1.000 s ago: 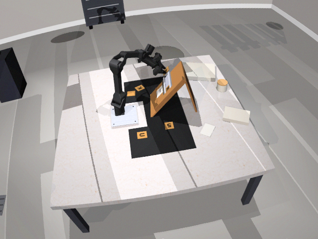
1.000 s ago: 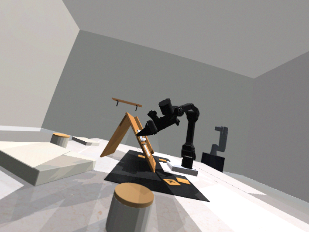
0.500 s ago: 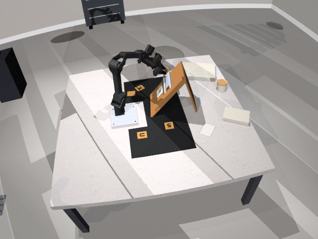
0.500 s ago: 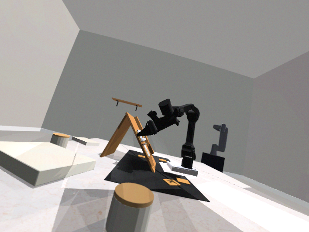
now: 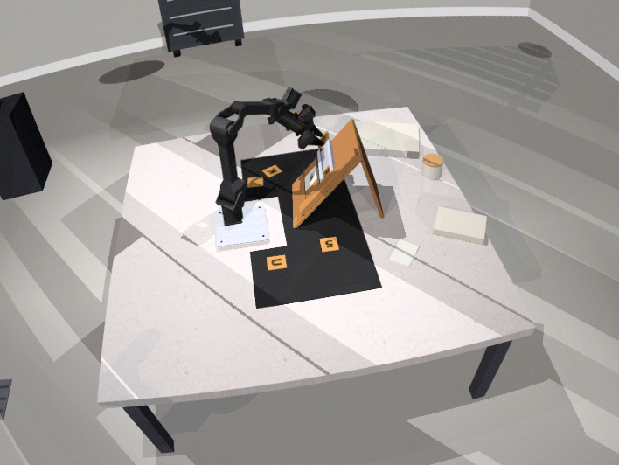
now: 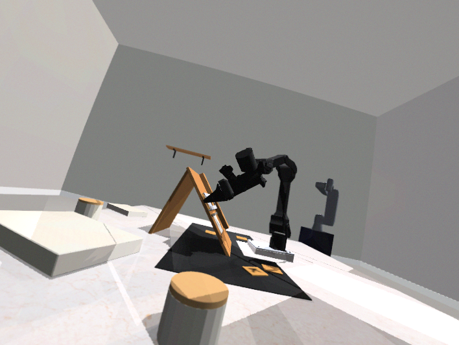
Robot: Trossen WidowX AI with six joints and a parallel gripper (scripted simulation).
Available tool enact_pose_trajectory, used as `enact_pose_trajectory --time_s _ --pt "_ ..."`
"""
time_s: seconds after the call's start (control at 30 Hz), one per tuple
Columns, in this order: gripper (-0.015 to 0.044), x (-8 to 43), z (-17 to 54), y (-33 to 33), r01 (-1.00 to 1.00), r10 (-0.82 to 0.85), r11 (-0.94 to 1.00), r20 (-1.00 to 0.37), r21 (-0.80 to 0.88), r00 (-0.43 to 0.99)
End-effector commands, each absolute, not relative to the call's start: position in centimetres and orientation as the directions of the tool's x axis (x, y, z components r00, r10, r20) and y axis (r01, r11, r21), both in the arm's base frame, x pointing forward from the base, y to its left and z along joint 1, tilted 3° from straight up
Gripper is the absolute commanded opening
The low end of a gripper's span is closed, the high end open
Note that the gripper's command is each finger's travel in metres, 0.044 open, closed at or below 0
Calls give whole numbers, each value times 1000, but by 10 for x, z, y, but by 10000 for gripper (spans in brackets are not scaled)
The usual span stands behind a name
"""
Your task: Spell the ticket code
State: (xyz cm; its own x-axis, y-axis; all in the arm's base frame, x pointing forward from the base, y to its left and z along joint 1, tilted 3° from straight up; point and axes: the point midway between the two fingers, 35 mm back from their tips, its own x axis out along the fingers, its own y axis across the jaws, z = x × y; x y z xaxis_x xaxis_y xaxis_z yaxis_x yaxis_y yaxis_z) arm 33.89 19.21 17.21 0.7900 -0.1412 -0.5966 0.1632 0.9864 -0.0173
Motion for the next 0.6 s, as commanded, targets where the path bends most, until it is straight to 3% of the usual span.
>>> enact_pose_trajectory --time_s 0.0,0.57 --pt "0 338 175 190 160 -135 987 -592 -11 794" --pt "0 337 175 180 160 -135 987 -592 -11 794"
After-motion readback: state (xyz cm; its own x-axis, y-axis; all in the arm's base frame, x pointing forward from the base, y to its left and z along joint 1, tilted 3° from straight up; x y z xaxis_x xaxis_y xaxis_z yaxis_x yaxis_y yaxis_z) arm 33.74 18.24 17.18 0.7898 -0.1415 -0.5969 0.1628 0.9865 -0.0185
